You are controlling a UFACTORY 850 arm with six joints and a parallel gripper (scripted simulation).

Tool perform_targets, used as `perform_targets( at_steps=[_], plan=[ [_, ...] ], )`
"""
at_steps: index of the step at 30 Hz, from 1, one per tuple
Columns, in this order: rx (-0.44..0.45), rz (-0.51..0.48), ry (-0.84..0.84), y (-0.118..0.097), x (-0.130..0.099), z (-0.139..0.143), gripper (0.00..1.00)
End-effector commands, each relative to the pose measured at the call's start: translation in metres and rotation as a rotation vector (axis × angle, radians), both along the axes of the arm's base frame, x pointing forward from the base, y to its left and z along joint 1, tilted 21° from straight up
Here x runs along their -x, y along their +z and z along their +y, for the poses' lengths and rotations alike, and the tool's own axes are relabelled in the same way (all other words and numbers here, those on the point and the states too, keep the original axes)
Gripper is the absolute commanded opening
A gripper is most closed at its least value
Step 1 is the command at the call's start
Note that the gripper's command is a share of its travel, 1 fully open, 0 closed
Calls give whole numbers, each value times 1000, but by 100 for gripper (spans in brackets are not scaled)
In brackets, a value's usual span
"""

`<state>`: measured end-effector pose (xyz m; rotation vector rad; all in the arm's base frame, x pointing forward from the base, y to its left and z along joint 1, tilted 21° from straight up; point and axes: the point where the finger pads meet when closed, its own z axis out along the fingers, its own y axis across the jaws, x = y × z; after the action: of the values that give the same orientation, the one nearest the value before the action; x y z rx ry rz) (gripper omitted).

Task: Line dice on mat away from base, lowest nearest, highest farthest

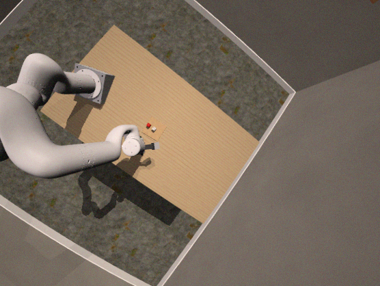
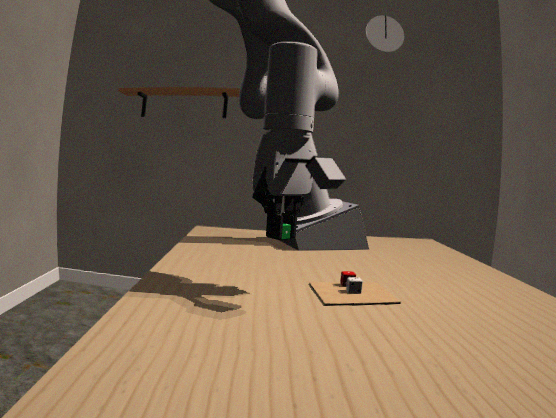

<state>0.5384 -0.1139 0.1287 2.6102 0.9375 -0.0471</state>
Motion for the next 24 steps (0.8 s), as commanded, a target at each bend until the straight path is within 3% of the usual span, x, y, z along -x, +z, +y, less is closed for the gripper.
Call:
perform_targets(
  at_steps=[1,4,10,12,14,20,24],
  plan=[
    [0,-2,-1,1,-1,0,21],
    [-5,-18,-43,-2,-5,9,21],
    [-30,-111,-290,-17,-23,59,21],
    [-30,-111,-290,-17,-23,59,21],
    [-42,-158,-416,-25,-31,85,21],
    [-60,-227,-601,-38,-39,125,21],
    [-63,-243,-644,-41,-40,135,21]
  ],
)
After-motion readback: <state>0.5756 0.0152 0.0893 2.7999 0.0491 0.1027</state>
